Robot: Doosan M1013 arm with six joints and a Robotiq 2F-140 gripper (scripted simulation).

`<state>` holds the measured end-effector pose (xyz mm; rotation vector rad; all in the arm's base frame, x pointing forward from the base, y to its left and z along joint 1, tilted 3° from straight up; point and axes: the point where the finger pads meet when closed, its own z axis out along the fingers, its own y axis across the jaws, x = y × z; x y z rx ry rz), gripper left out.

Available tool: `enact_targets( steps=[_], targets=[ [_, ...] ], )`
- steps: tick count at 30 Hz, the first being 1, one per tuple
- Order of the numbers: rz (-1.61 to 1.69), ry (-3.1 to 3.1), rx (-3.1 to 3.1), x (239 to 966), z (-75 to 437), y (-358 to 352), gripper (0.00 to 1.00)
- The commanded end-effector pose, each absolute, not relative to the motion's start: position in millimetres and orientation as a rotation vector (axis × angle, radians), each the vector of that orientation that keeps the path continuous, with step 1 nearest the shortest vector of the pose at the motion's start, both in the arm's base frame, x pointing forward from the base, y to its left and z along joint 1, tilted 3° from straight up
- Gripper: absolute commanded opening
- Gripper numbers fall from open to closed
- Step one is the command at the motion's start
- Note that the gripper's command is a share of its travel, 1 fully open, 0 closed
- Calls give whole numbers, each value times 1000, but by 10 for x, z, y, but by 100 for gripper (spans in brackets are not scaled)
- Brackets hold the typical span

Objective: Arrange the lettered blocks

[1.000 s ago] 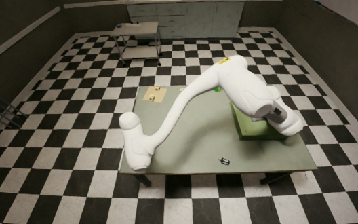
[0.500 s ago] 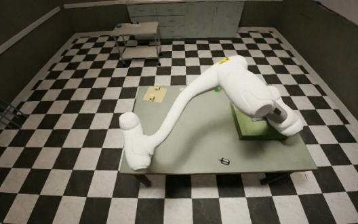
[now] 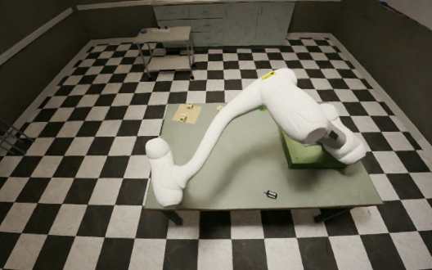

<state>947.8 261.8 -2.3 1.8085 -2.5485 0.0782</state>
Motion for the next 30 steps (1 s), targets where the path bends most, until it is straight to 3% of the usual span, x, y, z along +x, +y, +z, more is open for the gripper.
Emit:
enact_targets(
  steps=[1,25,26,30],
  targets=[
    [79,-2551,1810,9487,-38,2622,55],
    [79,-2551,1810,9492,-326,2608,55],
    [79,-2551,1810,9492,-326,2608,44],
    [79,-2551,1810,9492,-326,2608,44]
  ],
)
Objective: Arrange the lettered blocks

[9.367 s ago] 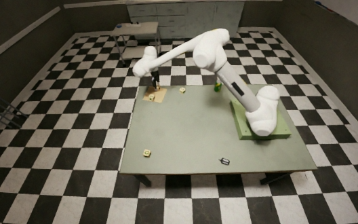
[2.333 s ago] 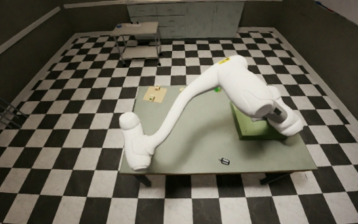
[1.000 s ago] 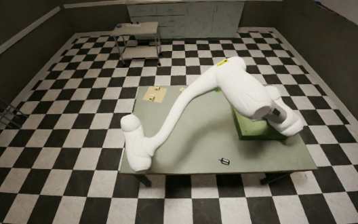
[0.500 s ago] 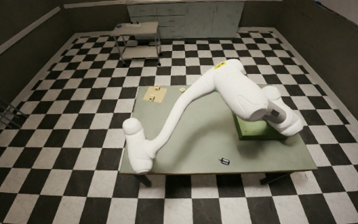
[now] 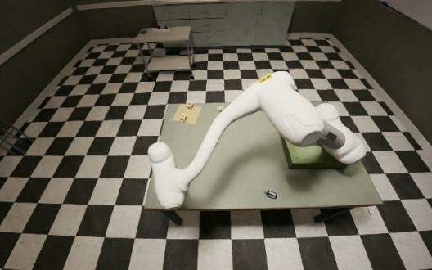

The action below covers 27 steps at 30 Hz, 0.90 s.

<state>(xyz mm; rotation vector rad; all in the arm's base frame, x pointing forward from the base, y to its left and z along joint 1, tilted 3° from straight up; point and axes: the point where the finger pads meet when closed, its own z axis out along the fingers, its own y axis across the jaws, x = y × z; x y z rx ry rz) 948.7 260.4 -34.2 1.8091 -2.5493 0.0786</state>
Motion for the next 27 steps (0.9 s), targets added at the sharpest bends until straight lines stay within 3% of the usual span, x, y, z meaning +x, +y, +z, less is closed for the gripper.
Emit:
enact_targets(
  steps=[1,12,13,27],
  targets=[
    [79,-2551,1810,9492,-326,2608,44],
    [79,-2551,1810,9492,-326,2608,44],
    [79,-2551,1810,9492,-326,2608,33],
    [79,-2551,1810,9492,-326,2608,33]
  ],
)
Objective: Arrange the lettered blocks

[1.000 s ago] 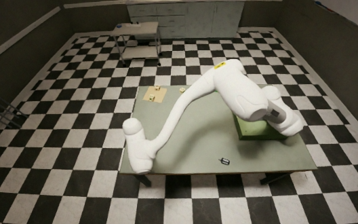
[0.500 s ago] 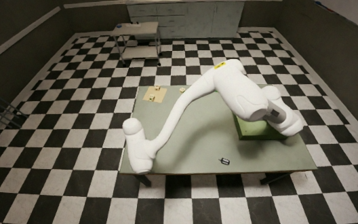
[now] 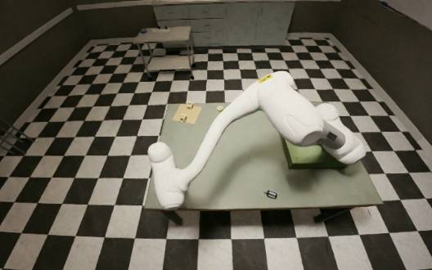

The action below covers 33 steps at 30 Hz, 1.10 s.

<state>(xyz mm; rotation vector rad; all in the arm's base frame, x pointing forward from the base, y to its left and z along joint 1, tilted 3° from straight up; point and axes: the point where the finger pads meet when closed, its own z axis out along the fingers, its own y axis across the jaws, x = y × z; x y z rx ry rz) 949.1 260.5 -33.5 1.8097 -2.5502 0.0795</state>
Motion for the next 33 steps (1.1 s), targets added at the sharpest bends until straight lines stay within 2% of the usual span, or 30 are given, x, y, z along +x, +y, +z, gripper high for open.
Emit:
enact_targets(
  steps=[1,22,28,33],
  targets=[
    [79,-2551,1810,9492,-326,2608,33],
    [79,-2551,1810,9492,-311,2608,33],
    [79,-2551,1810,9490,-183,2615,33],
    [79,-2551,1810,9483,166,2632,33]
  ],
)
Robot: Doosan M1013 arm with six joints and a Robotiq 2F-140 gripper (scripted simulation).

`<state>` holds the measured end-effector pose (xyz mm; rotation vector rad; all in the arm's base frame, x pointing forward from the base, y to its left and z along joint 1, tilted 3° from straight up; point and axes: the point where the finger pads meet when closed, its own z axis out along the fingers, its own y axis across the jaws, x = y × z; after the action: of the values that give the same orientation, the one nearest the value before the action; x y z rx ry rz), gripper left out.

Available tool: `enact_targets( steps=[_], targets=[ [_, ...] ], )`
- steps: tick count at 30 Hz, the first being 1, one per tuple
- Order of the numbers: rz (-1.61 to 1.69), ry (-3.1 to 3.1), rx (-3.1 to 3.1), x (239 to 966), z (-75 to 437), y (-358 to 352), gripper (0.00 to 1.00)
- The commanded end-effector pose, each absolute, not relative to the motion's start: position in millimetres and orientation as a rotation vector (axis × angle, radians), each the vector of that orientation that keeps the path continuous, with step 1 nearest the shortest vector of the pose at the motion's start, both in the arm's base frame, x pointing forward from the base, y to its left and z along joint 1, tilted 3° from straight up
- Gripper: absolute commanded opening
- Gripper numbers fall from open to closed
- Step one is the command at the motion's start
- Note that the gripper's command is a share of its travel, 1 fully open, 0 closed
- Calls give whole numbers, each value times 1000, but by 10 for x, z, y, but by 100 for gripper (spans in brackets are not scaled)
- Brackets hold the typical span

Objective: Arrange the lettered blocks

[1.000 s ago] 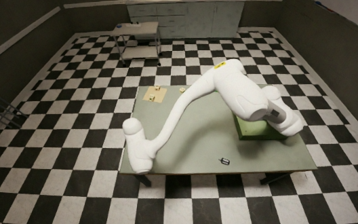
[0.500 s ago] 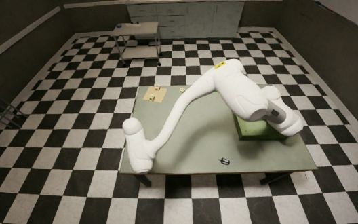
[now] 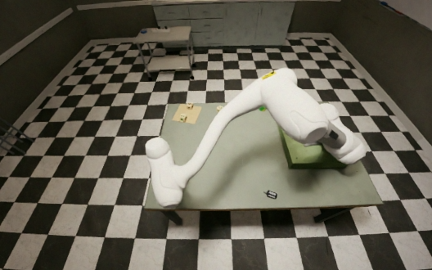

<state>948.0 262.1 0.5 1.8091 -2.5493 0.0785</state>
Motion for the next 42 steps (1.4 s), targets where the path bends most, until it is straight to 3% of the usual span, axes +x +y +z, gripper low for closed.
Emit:
enact_targets(
  steps=[1,9,29,42],
  targets=[
    [79,-2551,1810,9482,246,2636,33],
    [79,-2551,1810,9474,657,2655,33],
    [79,-2523,1848,9490,676,2595,33],
    [71,-2115,2291,9664,719,1801,33]
  ],
)
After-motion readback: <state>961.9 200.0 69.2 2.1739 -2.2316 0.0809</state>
